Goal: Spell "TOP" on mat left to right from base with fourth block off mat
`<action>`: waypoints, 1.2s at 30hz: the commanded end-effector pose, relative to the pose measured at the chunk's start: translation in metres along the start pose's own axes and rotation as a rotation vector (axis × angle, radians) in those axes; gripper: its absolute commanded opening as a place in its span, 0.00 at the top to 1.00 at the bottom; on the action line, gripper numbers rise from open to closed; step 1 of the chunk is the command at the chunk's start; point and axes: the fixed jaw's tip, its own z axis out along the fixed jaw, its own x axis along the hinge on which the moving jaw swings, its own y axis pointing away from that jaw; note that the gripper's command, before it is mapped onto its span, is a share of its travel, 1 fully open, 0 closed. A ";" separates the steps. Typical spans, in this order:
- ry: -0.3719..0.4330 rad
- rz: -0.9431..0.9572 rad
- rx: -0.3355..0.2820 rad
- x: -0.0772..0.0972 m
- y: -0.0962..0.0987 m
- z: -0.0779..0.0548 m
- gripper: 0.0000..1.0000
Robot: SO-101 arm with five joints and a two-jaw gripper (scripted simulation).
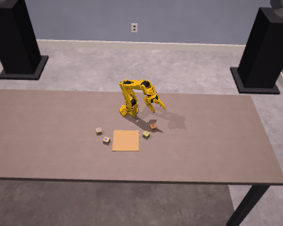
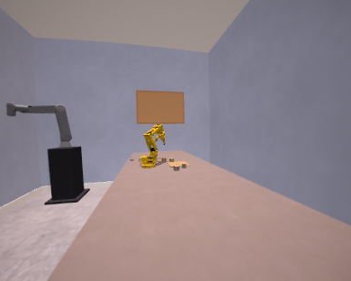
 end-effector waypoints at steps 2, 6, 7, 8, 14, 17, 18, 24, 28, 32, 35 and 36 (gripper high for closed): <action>0.053 -0.201 0.067 0.009 -0.009 -0.010 0.65; 0.058 -0.323 0.063 0.011 -0.010 -0.009 0.65; 0.058 -0.323 0.063 0.011 -0.010 -0.009 0.65; 0.060 -0.364 0.062 0.011 -0.010 -0.009 0.65; 0.069 -0.600 0.053 0.014 -0.011 -0.008 0.65; 0.073 -0.714 0.048 0.015 -0.012 -0.008 0.65; 0.075 -0.752 0.046 0.016 -0.012 -0.008 0.65; 0.080 -0.897 0.040 0.017 -0.013 -0.007 0.65; 0.084 -1.036 0.033 0.018 -0.014 -0.007 0.65; 0.088 -1.167 0.027 0.020 -0.015 -0.007 0.65; 0.090 -1.260 0.022 0.020 -0.016 -0.006 0.65; 0.091 -1.290 0.020 0.021 -0.016 -0.006 0.65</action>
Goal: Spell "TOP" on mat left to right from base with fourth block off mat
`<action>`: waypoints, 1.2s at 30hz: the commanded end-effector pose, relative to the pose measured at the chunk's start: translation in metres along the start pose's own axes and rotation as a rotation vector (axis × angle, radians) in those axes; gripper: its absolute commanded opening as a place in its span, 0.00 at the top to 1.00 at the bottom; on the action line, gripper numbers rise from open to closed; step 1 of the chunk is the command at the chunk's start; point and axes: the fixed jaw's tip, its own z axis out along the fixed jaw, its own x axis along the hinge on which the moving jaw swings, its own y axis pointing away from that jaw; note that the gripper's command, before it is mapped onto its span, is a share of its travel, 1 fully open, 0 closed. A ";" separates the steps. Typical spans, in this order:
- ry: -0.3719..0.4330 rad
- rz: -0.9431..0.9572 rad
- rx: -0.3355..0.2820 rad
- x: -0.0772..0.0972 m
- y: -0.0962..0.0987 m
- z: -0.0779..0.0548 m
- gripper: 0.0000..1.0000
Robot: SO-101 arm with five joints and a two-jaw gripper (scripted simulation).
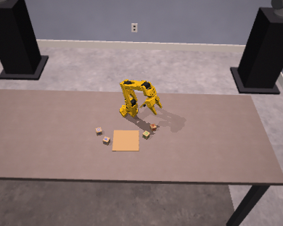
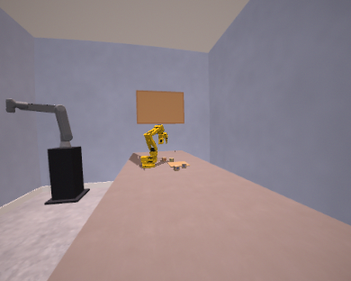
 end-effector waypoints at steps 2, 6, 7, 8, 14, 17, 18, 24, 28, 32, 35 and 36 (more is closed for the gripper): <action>0.082 -0.149 -0.024 0.012 0.004 -0.011 0.65; 0.082 -0.205 -0.027 0.013 0.004 -0.011 0.65; 0.081 -0.232 -0.029 0.013 0.004 -0.011 0.65; 0.081 -0.259 -0.030 0.014 0.004 -0.010 0.65; 0.078 -0.407 -0.038 0.015 0.004 -0.010 0.65; 0.077 -0.472 -0.041 0.016 0.004 -0.010 0.65; 0.076 -0.493 -0.042 0.016 0.004 -0.010 0.65; 0.074 -0.569 -0.046 0.017 0.004 -0.009 0.65; 0.073 -0.636 -0.049 0.017 0.004 -0.009 0.65; 0.071 -0.693 -0.052 0.018 0.004 -0.009 0.65; 0.070 -0.729 -0.054 0.018 0.004 -0.009 0.65; 0.070 -0.740 -0.054 0.018 0.004 -0.009 0.65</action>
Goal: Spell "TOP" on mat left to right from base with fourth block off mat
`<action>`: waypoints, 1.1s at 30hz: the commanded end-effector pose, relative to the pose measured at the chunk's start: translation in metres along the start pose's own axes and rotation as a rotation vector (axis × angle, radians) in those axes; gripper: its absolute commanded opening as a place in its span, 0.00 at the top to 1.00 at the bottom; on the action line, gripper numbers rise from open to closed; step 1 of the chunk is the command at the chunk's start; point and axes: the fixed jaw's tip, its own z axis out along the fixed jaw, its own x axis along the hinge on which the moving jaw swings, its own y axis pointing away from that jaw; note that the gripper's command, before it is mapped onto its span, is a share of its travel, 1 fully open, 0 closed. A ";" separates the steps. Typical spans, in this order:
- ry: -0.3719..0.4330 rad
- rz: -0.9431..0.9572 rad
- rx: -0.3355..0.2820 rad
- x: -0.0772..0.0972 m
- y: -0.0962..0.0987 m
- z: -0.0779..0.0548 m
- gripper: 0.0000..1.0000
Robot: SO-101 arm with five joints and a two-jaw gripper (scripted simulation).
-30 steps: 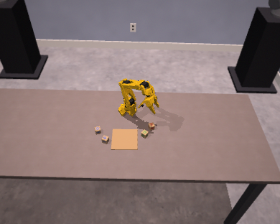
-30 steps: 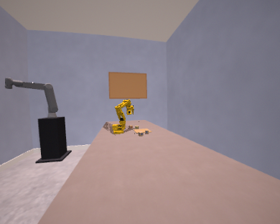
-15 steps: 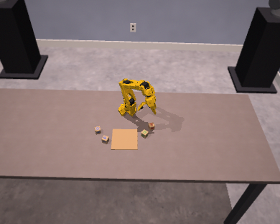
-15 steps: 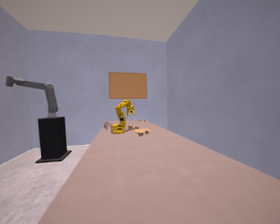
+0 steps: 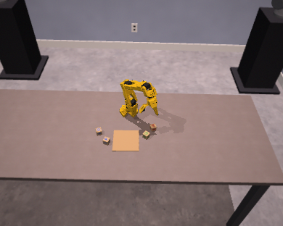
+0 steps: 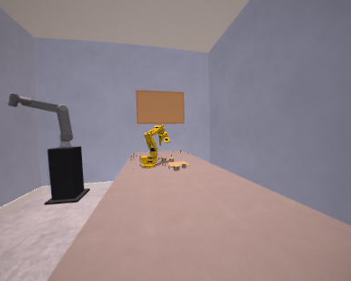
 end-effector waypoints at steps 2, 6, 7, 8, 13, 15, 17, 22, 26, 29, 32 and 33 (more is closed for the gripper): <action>0.051 -0.048 -0.071 0.007 0.010 -0.012 0.65; 0.050 -0.076 -0.072 0.007 0.010 -0.012 0.65; 0.050 -0.084 -0.072 0.007 0.010 -0.012 0.65; 0.050 -0.091 -0.072 0.007 0.010 -0.012 0.65; 0.048 -0.122 -0.073 0.007 0.010 -0.012 0.65; 0.048 -0.131 -0.073 0.007 0.010 -0.012 0.65; 0.047 -0.139 -0.074 0.007 0.010 -0.012 0.65; 0.047 -0.147 -0.074 0.007 0.010 -0.012 0.65; 0.047 -0.154 -0.074 0.007 0.010 -0.012 0.65; 0.047 -0.156 -0.074 0.007 0.010 -0.012 0.65; 0.047 -0.157 -0.074 0.007 0.010 -0.012 0.65; 0.047 -0.157 -0.074 0.007 0.010 -0.012 0.65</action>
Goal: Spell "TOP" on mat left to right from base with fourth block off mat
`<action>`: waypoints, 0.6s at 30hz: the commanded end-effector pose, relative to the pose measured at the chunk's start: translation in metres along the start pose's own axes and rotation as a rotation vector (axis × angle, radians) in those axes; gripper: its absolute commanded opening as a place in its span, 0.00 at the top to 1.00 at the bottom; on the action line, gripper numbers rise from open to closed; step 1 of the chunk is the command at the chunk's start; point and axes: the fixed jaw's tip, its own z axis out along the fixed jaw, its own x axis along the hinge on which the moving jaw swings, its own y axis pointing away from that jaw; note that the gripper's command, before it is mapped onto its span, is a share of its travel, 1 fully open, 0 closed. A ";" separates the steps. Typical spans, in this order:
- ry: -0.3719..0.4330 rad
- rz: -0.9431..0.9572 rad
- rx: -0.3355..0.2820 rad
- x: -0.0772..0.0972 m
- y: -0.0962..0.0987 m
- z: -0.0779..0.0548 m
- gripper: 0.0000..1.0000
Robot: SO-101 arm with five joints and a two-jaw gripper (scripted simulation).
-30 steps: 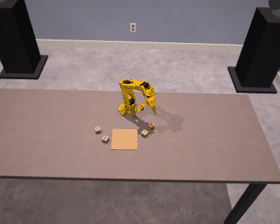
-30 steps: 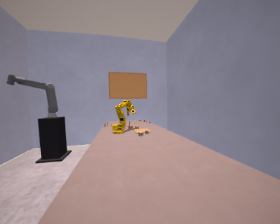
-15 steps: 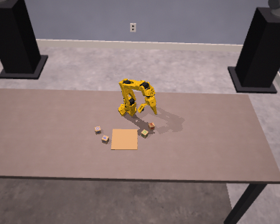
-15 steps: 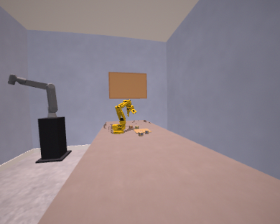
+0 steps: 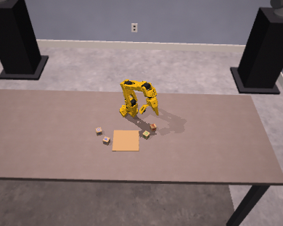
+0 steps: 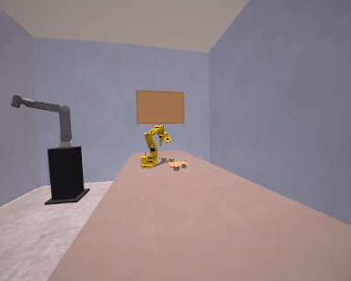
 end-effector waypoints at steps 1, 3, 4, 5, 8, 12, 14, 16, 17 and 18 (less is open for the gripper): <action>0.042 -0.003 -0.075 0.005 0.010 -0.012 0.65; 0.042 -0.003 -0.075 0.005 0.010 -0.012 0.65; 0.042 -0.003 -0.075 0.005 0.010 -0.012 0.65; 0.042 -0.003 -0.075 0.005 0.010 -0.012 0.65; 0.037 -0.003 -0.067 0.005 0.010 -0.010 0.65; 0.011 -0.003 -0.022 0.003 0.008 -0.001 0.65; -0.011 -0.003 0.016 0.002 0.005 0.007 0.65; -0.038 -0.003 0.062 0.000 0.002 0.016 0.65; -0.052 -0.003 0.088 -0.001 0.000 0.022 0.65; -0.068 -0.003 0.114 -0.003 -0.003 0.027 0.65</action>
